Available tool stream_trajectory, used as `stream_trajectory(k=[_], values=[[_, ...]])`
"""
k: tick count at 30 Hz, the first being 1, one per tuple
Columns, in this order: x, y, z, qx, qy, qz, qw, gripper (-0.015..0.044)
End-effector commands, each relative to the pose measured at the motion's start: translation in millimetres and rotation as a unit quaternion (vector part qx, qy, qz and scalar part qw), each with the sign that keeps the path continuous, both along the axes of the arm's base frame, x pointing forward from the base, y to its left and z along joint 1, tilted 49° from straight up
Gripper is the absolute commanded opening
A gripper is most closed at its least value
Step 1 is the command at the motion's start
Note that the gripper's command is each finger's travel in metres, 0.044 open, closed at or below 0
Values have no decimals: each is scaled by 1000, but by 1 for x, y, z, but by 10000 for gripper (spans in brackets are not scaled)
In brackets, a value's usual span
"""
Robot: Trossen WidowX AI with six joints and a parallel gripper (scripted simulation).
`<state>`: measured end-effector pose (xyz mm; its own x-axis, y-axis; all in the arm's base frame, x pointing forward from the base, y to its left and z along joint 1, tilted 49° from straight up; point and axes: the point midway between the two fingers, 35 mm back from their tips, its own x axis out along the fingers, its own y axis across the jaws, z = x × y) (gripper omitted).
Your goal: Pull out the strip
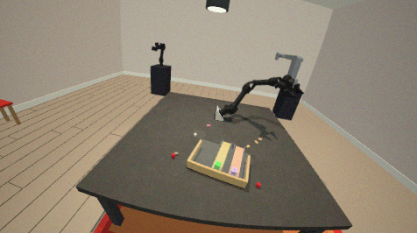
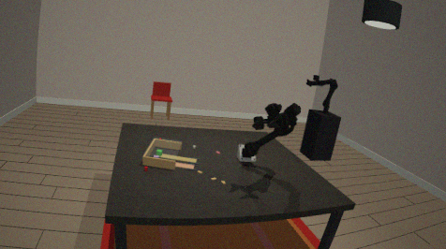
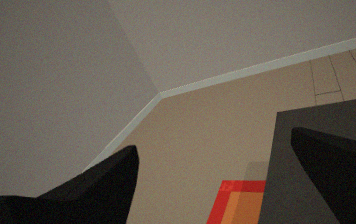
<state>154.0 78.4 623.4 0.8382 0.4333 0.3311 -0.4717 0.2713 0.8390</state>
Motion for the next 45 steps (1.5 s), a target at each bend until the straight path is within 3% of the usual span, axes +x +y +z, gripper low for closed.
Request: stream_trajectory(k=[1, 12, 24, 33, 39, 45], values=[[2, 1, -1, -4, 1, -1, 1000, 400], [123, 8, -100, -169, 77, -45, 982, 400], [215, -54, -252, -286, 178, -26, 941, 400], [221, -123, -373, -299, 245, 4, 922, 400], [197, -159, -443, -277, 274, 21, 921, 400], [161, -183, -495, -245, 246, 37, 937, 400]])
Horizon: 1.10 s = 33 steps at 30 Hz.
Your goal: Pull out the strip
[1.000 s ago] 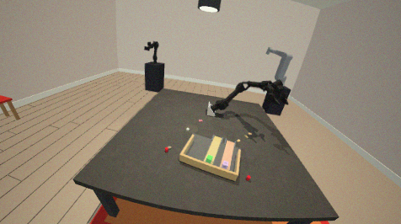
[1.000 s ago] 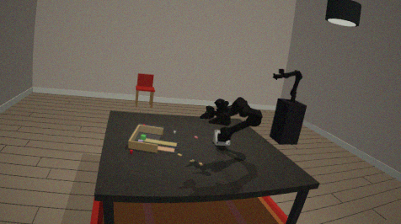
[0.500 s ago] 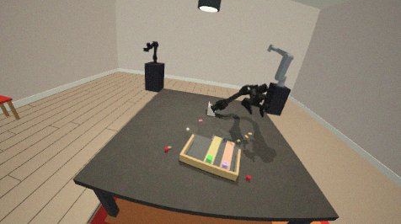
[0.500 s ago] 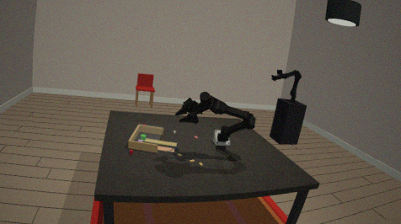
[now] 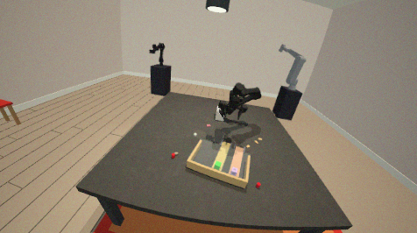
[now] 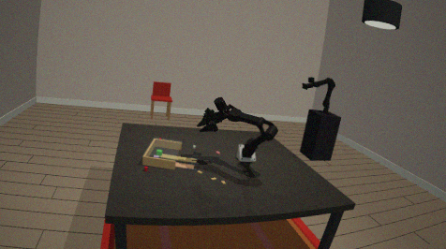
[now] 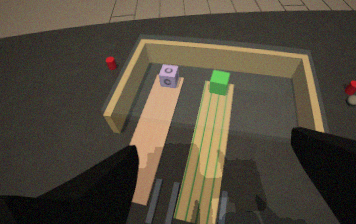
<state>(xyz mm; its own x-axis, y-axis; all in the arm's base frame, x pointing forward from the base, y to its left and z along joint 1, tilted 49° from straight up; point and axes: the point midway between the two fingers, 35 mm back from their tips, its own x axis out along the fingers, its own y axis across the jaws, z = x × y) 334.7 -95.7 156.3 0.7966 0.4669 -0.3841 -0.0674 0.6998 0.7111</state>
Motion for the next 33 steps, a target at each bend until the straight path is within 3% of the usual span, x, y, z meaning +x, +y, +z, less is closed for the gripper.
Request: stream_trajectory(k=[1, 14, 29, 33], values=[[-20, -9, -28, 25, -11, 7, 1000, 400], [-20, -9, -28, 25, -11, 7, 1000, 400], [58, 71, -19, 78, 228, 140, 960, 6], [68, 102, -15, 75, 295, 182, 935, 0]])
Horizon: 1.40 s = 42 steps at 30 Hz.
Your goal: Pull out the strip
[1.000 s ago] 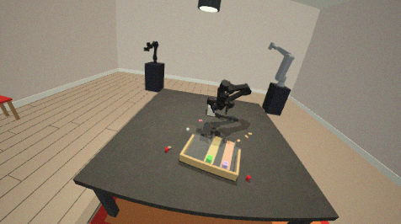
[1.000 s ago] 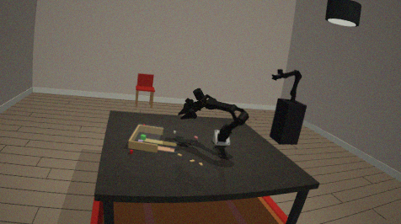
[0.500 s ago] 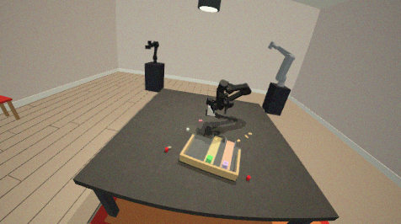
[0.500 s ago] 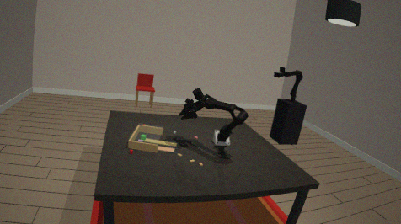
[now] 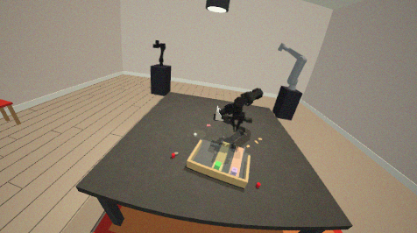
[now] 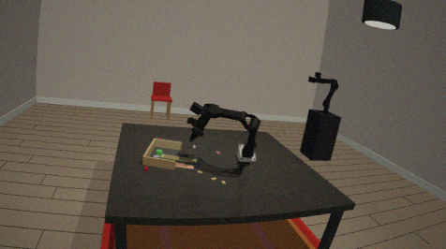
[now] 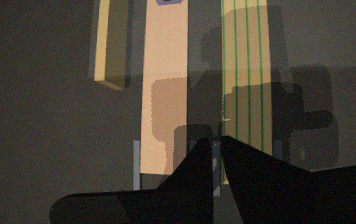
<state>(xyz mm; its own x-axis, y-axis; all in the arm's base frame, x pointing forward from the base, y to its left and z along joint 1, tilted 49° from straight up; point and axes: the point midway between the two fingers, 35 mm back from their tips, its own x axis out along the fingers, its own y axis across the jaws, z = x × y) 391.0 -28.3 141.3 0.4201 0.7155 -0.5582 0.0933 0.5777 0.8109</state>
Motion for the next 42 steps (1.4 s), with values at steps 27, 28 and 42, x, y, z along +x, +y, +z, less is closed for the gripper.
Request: stream_trajectory(k=[27, 28, 42], values=[[13, 102, -1, -19, 183, 140, 973, 0], [13, 103, -2, -19, 183, 140, 973, 0], [13, 121, -17, -19, 182, 140, 973, 0]])
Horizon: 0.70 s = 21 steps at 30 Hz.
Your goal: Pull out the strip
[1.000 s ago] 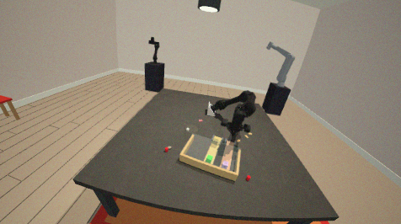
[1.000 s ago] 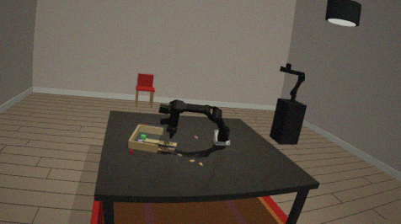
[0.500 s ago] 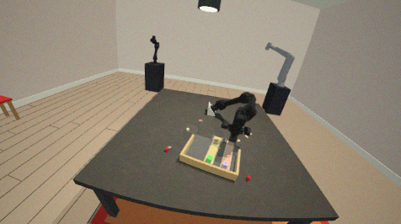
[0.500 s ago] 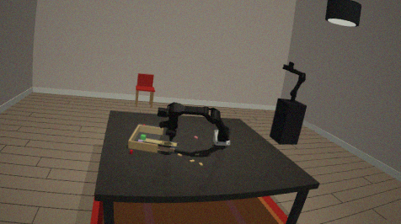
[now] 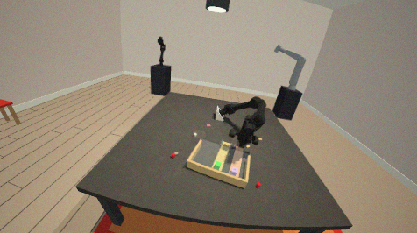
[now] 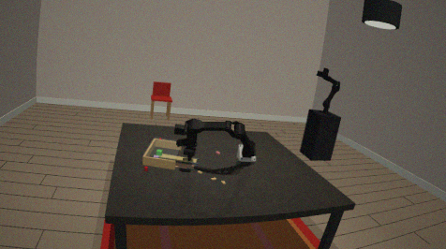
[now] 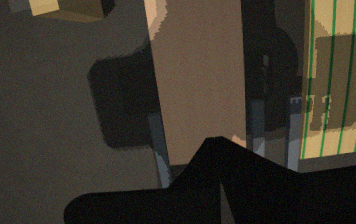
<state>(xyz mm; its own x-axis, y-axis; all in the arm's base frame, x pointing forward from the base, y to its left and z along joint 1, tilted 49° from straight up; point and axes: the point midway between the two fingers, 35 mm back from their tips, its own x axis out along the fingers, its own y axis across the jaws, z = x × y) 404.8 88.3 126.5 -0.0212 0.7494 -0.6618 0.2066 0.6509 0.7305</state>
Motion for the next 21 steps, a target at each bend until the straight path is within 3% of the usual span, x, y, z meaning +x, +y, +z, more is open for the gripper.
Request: stream_trajectory(k=[1, 21], values=[[-1, 6, -3, 0, -1, -1, 1000, 0], [-5, 28, -21, 2, -1, -1, 1000, 0]])
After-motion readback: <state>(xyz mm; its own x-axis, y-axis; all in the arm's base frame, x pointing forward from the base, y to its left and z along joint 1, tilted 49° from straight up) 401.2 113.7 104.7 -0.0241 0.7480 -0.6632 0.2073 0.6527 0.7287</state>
